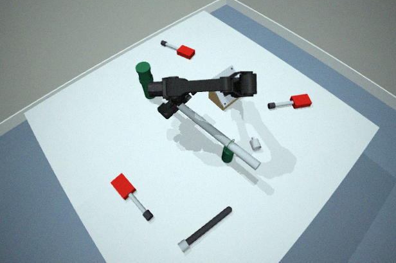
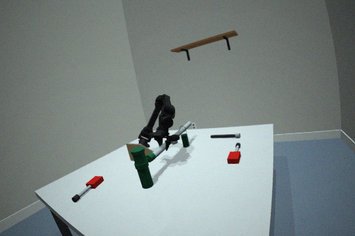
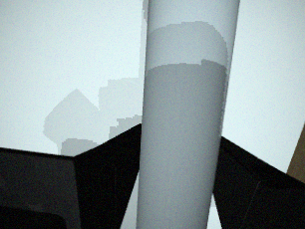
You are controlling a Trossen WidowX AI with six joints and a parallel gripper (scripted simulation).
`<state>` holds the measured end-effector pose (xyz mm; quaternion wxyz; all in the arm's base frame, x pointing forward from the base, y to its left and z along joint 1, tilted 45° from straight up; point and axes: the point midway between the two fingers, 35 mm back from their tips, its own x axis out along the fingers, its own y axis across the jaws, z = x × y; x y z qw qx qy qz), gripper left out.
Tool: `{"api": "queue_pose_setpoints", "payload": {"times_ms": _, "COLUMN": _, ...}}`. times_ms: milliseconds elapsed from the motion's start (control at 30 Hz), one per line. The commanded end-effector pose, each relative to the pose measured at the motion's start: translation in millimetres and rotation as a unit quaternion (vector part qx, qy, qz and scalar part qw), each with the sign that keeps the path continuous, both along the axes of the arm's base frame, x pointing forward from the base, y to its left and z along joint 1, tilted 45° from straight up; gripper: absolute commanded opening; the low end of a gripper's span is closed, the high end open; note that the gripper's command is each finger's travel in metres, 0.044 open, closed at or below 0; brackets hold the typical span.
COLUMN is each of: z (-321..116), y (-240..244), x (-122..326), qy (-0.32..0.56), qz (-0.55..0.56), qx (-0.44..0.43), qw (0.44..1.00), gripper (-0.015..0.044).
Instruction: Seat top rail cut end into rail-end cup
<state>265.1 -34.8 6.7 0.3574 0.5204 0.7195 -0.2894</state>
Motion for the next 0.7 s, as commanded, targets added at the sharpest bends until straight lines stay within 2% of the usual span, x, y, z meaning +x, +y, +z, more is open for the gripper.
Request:
{"api": "queue_pose_setpoints", "payload": {"times_ms": 0, "z": 0.2, "y": -9.5, "x": 7.4, "qy": -0.008, "qz": -0.005, "qx": -0.008, "qw": 1.000, "gripper": 0.0000}}
{"api": "queue_pose_setpoints", "payload": {"times_ms": 667, "z": 1.5, "y": -12.4, "x": 11.9, "qy": -0.008, "qz": -0.005, "qx": -0.008, "qw": 1.000, "gripper": 0.0000}}
